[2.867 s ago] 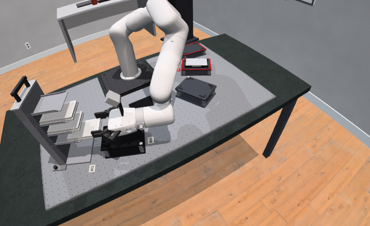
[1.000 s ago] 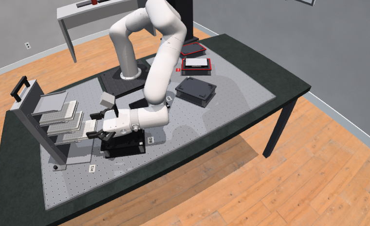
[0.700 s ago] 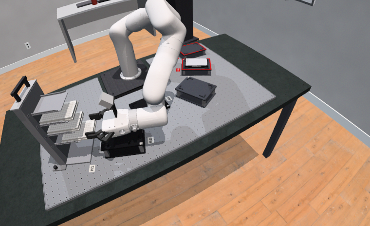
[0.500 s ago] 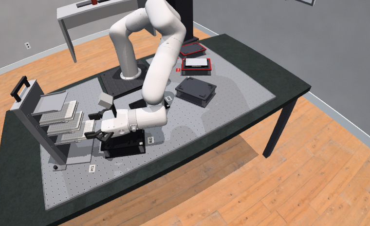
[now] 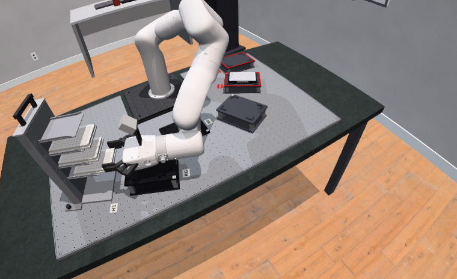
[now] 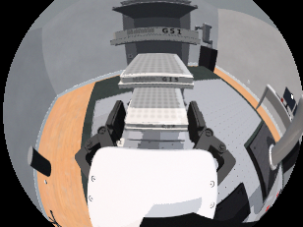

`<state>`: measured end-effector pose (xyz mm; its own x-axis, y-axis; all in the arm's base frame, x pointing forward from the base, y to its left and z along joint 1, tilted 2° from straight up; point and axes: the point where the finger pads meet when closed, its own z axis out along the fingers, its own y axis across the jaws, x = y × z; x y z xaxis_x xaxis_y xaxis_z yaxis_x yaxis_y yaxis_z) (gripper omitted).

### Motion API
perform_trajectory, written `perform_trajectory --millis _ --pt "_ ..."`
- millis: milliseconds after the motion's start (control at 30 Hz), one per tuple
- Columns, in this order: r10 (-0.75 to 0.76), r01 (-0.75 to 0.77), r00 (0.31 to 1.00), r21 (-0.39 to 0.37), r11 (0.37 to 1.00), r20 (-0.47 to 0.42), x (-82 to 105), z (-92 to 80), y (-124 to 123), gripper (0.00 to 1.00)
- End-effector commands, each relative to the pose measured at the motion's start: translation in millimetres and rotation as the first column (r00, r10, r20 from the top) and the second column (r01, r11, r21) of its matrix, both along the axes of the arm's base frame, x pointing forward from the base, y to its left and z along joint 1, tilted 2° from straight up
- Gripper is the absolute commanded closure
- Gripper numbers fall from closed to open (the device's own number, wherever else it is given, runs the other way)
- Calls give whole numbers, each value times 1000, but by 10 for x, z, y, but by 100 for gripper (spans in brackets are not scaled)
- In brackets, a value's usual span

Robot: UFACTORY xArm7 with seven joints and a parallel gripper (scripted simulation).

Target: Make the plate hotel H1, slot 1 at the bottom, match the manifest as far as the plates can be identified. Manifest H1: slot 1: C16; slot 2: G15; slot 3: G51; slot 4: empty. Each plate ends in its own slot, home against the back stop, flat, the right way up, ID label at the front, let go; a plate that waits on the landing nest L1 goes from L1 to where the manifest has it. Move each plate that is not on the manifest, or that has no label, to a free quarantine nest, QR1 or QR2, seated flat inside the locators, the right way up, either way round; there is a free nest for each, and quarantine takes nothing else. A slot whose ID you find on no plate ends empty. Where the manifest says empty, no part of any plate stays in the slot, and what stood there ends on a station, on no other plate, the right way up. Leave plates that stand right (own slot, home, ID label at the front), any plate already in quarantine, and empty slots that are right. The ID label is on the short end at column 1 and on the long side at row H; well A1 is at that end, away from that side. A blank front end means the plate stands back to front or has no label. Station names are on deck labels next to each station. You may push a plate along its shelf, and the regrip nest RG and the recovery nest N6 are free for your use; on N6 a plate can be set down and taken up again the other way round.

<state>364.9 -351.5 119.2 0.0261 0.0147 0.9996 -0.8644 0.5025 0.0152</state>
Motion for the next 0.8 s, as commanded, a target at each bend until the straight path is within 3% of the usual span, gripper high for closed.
perform_trajectory --millis 0,767 --pt "0 0 1000 -2 1000 3 -2 17 -18 100" --pt "0 0 1000 -2 1000 3 -55 20 -109 100"
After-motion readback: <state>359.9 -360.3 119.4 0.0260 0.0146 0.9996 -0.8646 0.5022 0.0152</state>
